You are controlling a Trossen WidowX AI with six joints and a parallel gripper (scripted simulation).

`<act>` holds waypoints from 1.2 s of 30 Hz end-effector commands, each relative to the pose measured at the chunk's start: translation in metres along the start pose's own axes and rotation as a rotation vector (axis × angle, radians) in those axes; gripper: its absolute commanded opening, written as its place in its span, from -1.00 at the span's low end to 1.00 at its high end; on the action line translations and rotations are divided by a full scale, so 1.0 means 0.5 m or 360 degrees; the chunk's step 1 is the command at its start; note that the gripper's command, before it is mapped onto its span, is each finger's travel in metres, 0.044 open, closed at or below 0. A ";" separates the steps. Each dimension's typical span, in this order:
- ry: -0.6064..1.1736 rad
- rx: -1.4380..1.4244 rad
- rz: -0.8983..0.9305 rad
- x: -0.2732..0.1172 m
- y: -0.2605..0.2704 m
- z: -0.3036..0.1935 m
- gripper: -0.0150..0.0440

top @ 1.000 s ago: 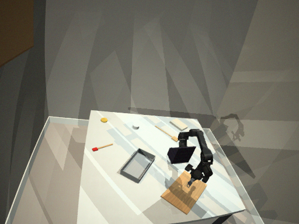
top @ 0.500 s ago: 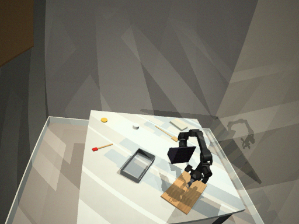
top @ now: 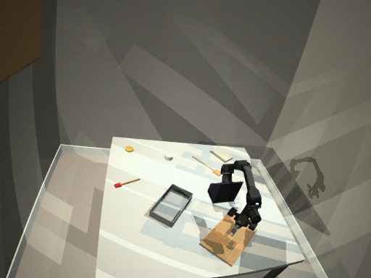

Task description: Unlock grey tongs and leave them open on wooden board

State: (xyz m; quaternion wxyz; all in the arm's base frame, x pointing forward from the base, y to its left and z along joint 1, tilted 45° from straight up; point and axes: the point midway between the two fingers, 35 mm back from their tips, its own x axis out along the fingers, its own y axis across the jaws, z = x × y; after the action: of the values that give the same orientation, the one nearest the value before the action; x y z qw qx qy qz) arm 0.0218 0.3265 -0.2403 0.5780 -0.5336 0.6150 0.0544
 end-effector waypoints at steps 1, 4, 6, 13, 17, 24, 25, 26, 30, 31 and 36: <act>-0.0009 -0.0008 0.0009 0.015 0.001 0.001 -1.00; -0.0013 -0.0008 0.0013 0.025 0.001 0.000 -1.00; -0.0016 -0.0007 0.0016 0.031 0.002 0.000 -1.00; -0.0025 -0.0007 0.0026 0.055 0.002 -0.003 -1.00; -0.0030 -0.0007 0.0032 0.068 0.001 -0.004 -1.00; -0.0040 -0.0007 0.0042 0.091 0.000 -0.008 -1.00; -0.0041 -0.0007 0.0043 0.094 0.000 -0.009 -1.00; -0.0042 -0.0007 0.0045 0.098 0.000 -0.009 -1.00; -0.0048 -0.0007 0.0051 0.111 -0.001 -0.012 -1.00; -0.0049 -0.0007 0.0052 0.114 -0.001 -0.013 -1.00; -0.0056 -0.0007 0.0059 0.130 -0.003 -0.016 -1.00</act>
State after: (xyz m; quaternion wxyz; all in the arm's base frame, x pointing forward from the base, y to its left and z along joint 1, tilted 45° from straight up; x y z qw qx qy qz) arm 0.0313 0.2857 -0.2829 0.5853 -0.5217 0.6165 0.0719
